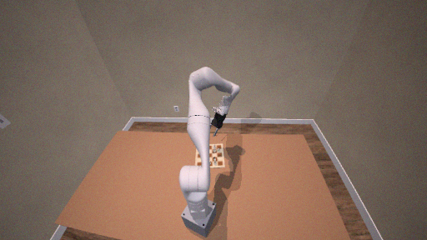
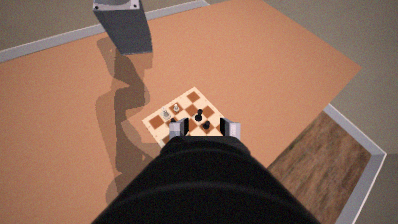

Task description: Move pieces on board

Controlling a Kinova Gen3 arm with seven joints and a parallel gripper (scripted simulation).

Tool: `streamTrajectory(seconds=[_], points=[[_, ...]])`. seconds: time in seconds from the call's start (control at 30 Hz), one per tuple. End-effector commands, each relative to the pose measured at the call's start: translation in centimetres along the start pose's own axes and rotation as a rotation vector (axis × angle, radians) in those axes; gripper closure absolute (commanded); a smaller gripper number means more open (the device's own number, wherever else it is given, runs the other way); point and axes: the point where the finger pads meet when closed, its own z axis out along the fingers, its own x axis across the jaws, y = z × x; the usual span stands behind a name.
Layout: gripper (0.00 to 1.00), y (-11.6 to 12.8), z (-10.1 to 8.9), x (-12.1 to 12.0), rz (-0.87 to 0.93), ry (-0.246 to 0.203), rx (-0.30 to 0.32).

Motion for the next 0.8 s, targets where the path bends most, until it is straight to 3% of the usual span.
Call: streamTrajectory(seconds=[0.0,0.77], points=[[0.0,0.7,0.2,-1.0,0.022,0.0,0.005],[0.0,2.8,0.8,-2.7,0.12,0.051,0.044]])
